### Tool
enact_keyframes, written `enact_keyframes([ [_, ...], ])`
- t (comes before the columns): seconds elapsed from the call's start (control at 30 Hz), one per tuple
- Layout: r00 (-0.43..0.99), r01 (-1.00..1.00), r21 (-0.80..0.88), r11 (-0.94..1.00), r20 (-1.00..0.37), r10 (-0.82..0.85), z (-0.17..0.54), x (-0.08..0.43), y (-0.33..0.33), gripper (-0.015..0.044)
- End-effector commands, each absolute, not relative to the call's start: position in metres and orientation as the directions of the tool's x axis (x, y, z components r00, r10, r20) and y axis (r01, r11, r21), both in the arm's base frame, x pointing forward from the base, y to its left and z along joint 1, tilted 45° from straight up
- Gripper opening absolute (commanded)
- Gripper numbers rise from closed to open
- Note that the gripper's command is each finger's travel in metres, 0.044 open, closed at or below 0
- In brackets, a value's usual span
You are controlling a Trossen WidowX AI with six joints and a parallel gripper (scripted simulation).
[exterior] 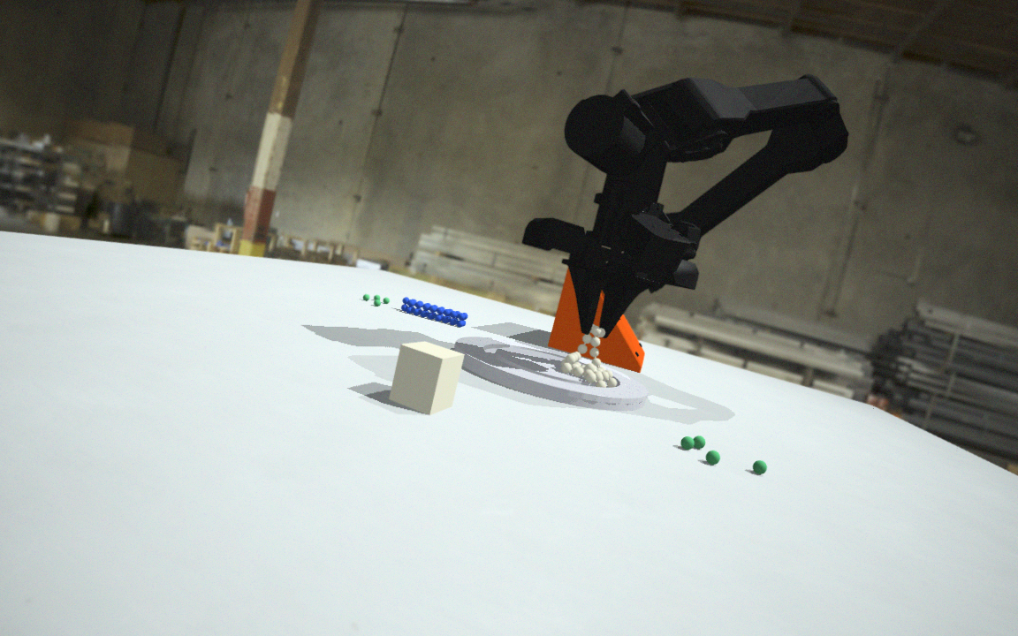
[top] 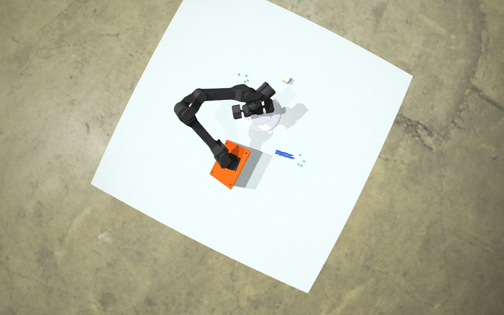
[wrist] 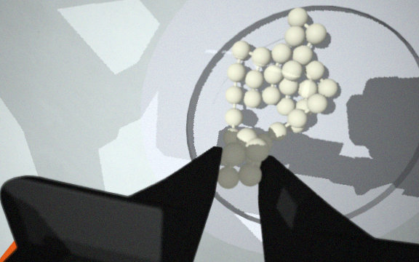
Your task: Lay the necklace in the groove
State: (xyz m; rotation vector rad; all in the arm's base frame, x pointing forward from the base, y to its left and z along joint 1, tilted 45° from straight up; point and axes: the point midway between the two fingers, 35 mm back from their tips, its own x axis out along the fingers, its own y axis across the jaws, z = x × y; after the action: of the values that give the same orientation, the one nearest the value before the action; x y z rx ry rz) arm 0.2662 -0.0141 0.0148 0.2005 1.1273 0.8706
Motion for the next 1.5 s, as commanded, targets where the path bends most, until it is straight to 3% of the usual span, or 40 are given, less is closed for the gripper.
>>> enact_keyframes([
  [0.0,0.144,-0.502,0.552,0.665,-0.705,0.694,0.009,0.266,-0.009,0.0],
  [0.6,0.144,-0.503,0.554,0.664,-0.704,0.696,-0.008,0.269,0.008,0.0],
  [1.17,0.144,-0.504,0.55,0.666,-0.707,0.692,0.002,0.268,-0.002,0.044],
  [1.47,0.139,-0.5,0.559,0.661,-0.702,0.699,0.011,0.264,-0.01,0.044],
])
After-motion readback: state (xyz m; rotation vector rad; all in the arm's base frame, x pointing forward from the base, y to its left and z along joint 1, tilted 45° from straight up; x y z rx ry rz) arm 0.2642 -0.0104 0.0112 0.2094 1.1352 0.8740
